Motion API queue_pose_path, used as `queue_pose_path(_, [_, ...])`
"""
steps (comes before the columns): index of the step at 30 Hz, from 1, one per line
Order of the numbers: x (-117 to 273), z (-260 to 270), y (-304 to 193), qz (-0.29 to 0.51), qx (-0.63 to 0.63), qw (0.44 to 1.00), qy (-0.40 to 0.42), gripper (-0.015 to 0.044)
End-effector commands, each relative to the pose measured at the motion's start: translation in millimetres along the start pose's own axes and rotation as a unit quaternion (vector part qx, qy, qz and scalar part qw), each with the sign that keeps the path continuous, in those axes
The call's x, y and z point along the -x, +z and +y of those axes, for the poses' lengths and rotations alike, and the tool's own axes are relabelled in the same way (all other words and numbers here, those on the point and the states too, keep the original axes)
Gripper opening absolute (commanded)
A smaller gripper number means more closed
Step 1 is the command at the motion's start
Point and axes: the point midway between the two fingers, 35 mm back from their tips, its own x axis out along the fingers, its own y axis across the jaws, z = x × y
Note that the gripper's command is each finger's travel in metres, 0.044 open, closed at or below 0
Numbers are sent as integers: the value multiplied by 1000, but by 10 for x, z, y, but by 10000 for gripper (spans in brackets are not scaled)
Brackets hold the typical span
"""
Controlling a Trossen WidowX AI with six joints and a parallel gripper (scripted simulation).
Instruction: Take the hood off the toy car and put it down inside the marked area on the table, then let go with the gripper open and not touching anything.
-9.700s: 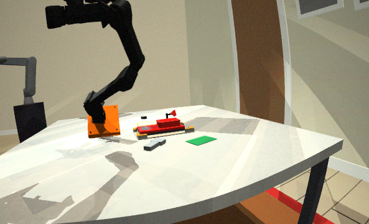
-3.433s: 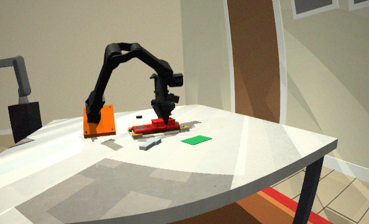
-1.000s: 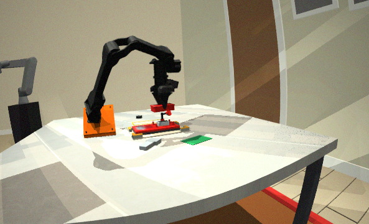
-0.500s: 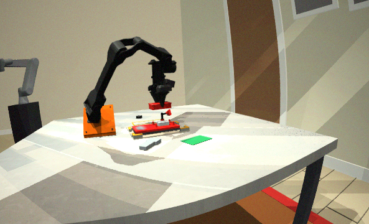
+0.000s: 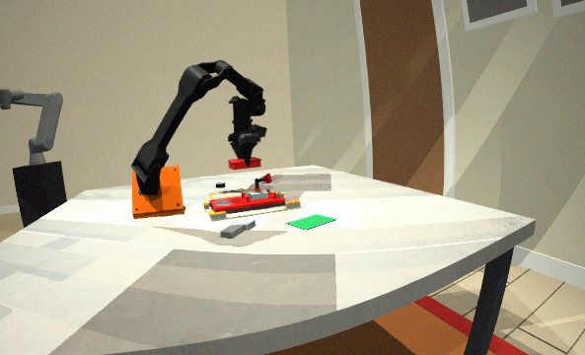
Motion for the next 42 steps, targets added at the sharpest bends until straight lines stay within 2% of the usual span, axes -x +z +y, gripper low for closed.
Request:
queue_pose_path(1, [4, 267, -41, 0, -7, 1000, 2, 0])
queue_pose_path(10, [-26, 740, -193, 2, -19, 1000, -5, 0])
queue_pose_path(42, [-245, 755, -179, 1, -19, 1000, -5, 0])
